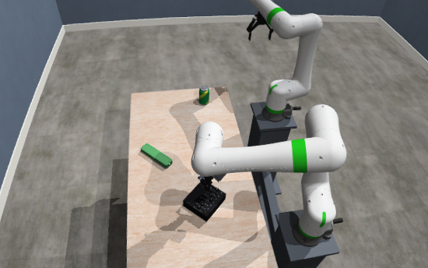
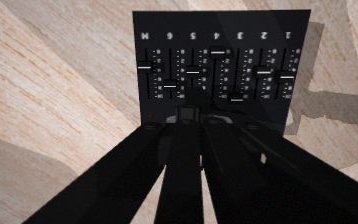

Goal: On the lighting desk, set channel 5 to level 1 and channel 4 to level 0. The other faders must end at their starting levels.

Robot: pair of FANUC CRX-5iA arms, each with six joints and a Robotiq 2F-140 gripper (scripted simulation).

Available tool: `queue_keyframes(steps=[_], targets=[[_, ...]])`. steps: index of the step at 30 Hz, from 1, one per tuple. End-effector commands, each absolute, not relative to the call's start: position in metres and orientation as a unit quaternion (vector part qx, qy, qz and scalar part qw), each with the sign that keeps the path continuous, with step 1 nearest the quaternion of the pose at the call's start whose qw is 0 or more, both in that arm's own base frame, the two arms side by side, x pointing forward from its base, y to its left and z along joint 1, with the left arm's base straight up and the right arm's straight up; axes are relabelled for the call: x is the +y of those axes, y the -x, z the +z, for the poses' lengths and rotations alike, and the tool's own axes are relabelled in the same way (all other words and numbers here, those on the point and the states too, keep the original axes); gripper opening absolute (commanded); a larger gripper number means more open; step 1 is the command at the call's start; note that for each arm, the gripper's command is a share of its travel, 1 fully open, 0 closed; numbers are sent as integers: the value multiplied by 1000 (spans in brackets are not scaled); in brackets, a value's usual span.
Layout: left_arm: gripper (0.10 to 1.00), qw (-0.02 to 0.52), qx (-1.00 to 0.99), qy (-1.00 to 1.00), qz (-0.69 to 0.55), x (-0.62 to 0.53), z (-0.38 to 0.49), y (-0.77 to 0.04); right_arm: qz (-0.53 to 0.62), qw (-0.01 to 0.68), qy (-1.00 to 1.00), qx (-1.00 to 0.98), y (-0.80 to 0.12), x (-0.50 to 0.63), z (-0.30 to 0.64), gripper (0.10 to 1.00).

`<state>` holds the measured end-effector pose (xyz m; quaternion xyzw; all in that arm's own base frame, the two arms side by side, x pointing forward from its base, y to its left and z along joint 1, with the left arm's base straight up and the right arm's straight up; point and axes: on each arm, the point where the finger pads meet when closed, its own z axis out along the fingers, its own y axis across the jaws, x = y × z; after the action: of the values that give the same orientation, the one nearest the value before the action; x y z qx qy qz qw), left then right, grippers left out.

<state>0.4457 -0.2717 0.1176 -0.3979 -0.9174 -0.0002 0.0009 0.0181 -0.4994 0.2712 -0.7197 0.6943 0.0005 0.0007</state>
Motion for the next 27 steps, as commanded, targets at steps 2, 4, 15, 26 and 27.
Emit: queue_keyframes(steps=[2, 4, 15, 26, 27], targets=[[99, 0, -917, 398, 0, -272, 116, -446, 0, 0, 720, 694, -18, -500, 272, 1000], [99, 0, -917, 398, 0, -272, 114, -446, 0, 0, 720, 694, -18, -500, 272, 1000], [99, 0, -917, 398, 0, -272, 109, -447, 0, 0, 720, 694, -18, -500, 272, 1000], [99, 0, -917, 398, 0, -272, 107, -447, 0, 0, 720, 694, -18, -500, 272, 1000], [99, 0, -917, 398, 0, -272, 107, -447, 0, 0, 720, 694, -18, -500, 272, 1000]])
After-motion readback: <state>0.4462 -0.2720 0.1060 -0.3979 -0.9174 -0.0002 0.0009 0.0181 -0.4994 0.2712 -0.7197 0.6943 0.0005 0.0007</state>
